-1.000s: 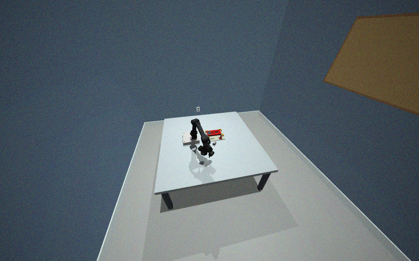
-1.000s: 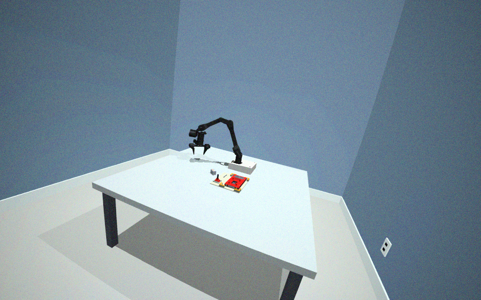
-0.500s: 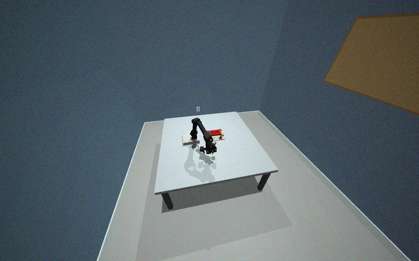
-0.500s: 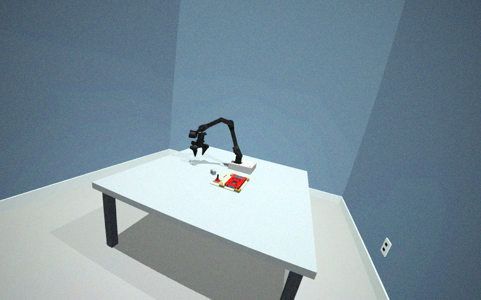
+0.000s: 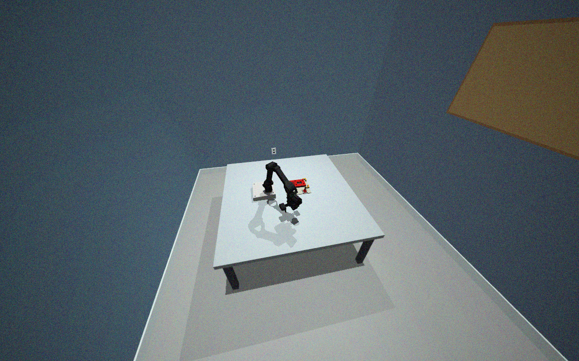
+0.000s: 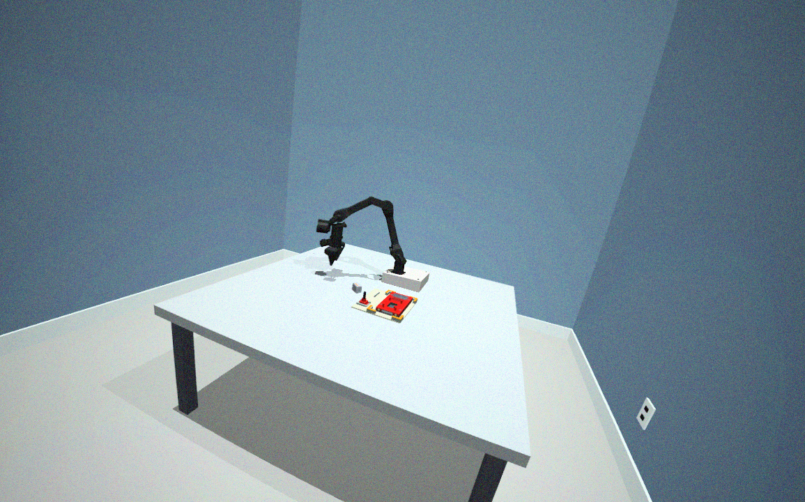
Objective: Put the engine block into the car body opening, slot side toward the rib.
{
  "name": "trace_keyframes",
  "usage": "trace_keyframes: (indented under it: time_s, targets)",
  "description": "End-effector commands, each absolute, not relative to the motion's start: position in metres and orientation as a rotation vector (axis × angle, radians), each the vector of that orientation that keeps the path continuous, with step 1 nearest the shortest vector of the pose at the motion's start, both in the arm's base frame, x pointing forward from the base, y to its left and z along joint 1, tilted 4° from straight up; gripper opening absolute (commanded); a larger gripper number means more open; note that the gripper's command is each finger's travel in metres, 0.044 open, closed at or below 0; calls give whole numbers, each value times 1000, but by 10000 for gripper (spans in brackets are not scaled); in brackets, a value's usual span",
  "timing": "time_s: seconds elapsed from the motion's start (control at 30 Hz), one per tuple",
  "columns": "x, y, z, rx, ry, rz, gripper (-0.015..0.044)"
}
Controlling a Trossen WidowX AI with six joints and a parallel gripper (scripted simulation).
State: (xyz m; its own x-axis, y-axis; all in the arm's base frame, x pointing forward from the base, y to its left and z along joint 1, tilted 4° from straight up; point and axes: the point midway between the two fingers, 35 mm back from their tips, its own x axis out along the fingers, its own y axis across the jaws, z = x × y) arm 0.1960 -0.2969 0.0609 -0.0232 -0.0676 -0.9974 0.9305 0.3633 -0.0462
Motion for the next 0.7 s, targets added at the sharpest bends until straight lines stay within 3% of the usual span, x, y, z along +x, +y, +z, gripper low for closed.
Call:
trace_keyframes:
  time_s: [0.0, 0.67]
  targets:
    - [200, -290, 61, 774, 1389, -892, 440]
    - [227, -254, 58, 243, 1559, -349, 440]
